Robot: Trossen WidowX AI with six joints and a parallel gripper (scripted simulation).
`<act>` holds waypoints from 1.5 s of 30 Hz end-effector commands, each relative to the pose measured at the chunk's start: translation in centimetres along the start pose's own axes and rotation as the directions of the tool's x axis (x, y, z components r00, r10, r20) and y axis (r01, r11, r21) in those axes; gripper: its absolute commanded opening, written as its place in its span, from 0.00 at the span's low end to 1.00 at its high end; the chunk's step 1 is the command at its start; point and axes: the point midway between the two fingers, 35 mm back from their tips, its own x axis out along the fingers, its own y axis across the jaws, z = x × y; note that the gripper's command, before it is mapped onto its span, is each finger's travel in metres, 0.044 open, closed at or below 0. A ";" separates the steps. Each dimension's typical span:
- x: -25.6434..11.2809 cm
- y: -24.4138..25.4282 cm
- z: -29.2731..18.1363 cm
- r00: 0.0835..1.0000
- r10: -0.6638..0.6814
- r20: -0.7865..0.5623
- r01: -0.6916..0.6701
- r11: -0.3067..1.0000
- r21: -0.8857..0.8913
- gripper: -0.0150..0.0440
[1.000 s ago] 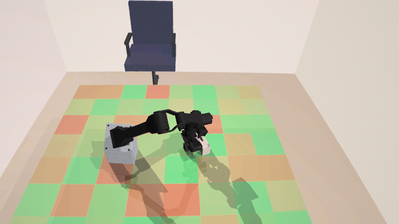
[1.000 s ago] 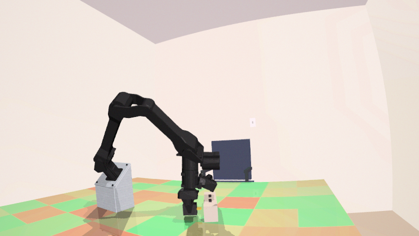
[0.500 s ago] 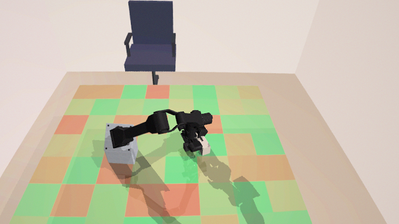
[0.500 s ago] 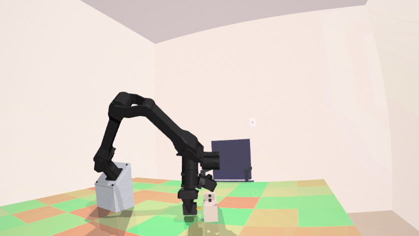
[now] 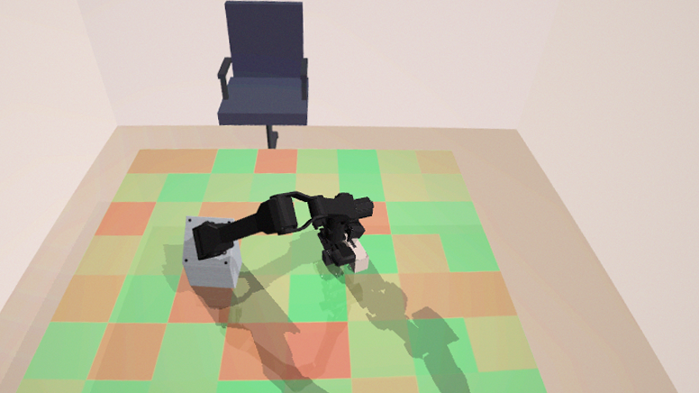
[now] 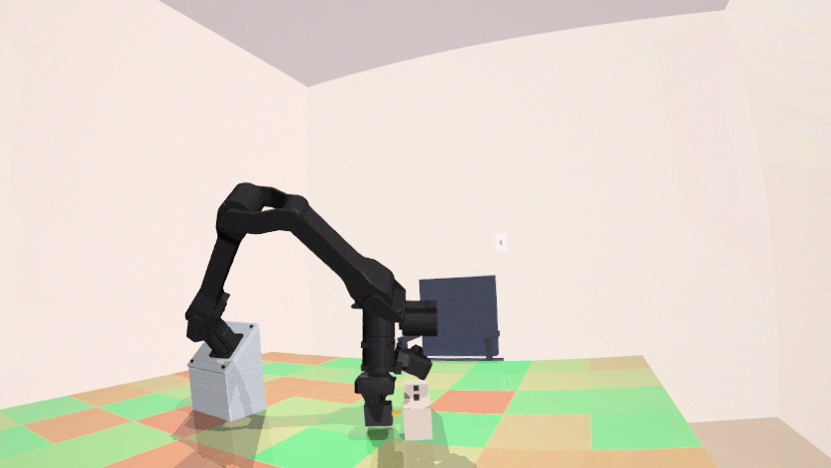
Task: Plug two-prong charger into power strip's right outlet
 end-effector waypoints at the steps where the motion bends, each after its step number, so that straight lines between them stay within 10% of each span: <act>1: 0.0 0.2 0.2 1.000 0.003 -0.001 -0.003 1.000 -0.003 0.25; 45: -0.1 0.2 1.1 1.000 0.003 -0.001 -0.003 1.000 -0.003 0.25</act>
